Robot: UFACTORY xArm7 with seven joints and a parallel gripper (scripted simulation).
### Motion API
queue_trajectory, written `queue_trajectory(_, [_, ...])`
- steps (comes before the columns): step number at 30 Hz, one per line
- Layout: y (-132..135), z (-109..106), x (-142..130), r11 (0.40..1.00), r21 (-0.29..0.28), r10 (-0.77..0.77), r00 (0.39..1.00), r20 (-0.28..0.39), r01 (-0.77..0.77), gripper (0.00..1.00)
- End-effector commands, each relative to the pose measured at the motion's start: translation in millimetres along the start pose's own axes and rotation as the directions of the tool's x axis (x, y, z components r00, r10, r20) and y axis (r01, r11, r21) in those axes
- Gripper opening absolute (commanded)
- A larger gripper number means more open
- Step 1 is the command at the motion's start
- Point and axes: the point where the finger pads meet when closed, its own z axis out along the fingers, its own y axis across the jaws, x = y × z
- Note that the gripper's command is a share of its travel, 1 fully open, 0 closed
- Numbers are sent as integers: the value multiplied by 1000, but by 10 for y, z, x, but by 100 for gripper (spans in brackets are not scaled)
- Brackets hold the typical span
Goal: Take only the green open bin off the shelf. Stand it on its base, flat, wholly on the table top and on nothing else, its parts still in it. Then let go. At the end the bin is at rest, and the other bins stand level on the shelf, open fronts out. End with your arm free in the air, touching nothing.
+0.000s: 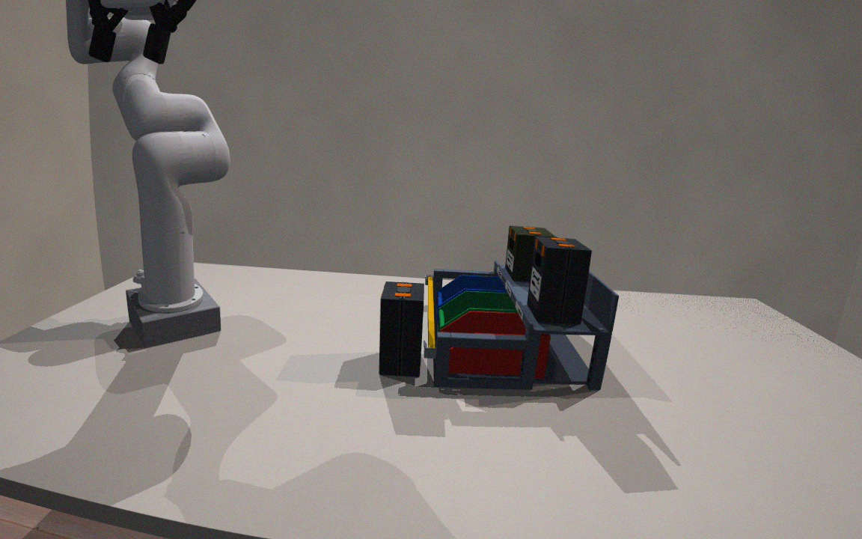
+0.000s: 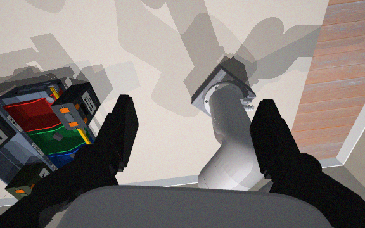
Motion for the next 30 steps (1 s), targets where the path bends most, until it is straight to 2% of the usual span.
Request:
queue_trajectory(1, [2,-14,7,1000,3,3,1000,0,-3,100])
queue_trajectory(5, [2,-14,7,1000,3,3,1000,0,-3,100])
queue_trajectory(10, [430,-231,265,972,97,199,972,125,-212,100])
queue_trajectory(22, [430,-231,265,972,97,199,972,125,-212,100])
queue_trajectory(27, [856,-449,524,894,161,371,891,263,-419,100])
queue_trajectory(30, [856,-449,524,894,161,371,891,263,-419,100])
